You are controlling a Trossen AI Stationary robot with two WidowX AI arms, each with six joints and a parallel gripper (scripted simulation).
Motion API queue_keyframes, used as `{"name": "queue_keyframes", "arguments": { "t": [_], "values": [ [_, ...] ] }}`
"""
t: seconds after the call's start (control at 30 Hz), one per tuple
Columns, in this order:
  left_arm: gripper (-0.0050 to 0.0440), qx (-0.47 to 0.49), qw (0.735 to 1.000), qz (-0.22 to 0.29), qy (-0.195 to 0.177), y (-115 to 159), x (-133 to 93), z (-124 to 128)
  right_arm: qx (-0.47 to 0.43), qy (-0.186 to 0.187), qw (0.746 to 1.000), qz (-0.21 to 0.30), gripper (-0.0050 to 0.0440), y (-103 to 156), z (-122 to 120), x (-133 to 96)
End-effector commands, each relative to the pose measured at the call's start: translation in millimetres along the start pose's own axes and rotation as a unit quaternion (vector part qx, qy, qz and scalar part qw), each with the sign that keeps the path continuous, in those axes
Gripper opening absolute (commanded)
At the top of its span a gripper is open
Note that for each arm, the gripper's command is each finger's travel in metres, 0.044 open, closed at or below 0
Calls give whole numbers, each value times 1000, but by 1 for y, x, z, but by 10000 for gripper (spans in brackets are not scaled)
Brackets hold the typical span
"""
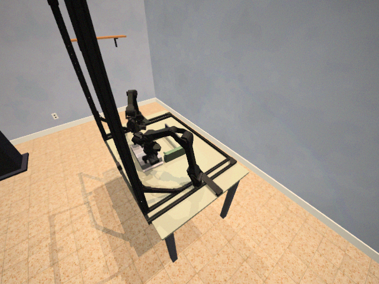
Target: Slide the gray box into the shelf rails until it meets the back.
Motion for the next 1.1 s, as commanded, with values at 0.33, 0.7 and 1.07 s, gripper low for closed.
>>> {"name": "queue_keyframes", "arguments": {
  "t": [0.33,0.7,1.07],
  "values": [
    [0,-2,1000,4,11,-1,-20,-11,4,-7,1000,8,0,4,10,-20],
    [0,-2,1000,4,11,-1,-30,-14,4,-7,1000,8,0,4,13,-30],
    [0,-2,1000,4,11,-2,-40,-17,4,-7,1000,8,0,5,16,-40]
  ]
}}
Point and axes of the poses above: on each arm, the point midway between the two fingers, 35 mm back from their tips, its own x axis out along the fingers, its own z axis across the jaws, y = z × x, the point moved 8 cm from there along -x, back along the fingers, and after that the axes turned 10 degrees about x, right-handed, at the moved point
